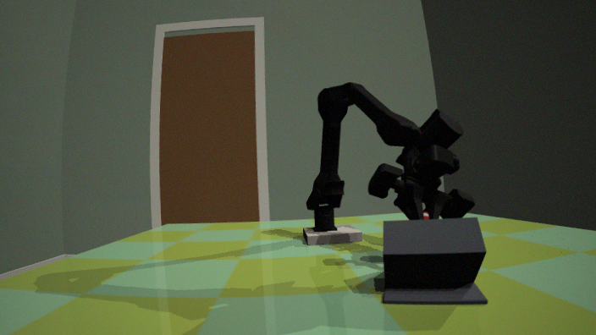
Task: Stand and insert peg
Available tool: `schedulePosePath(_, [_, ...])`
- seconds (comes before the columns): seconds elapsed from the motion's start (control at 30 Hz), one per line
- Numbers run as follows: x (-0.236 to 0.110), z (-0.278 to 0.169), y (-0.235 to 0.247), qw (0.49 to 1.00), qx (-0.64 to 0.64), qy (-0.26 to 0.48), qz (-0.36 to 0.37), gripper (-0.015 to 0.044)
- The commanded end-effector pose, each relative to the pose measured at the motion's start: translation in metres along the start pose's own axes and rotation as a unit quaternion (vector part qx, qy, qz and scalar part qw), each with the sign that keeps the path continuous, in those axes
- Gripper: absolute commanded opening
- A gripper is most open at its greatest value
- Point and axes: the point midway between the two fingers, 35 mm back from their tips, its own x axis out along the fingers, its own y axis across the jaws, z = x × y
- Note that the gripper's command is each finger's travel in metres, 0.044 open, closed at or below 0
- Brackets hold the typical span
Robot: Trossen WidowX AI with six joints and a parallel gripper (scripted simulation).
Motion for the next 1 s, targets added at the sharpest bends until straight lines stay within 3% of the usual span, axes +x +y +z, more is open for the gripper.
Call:
schedulePosePath(0.0, [0.0,0.0,0.0,1.0,0.0,0.0,0.0,0.0157])
schedulePosePath(0.37, [-0.005,0.0,0.0,1.0,0.0,0.0,0.0,0.044])
schedulePosePath(0.97, [-0.042,0.002,0.004,1.0,0.0,0.002,0.004,0.044])
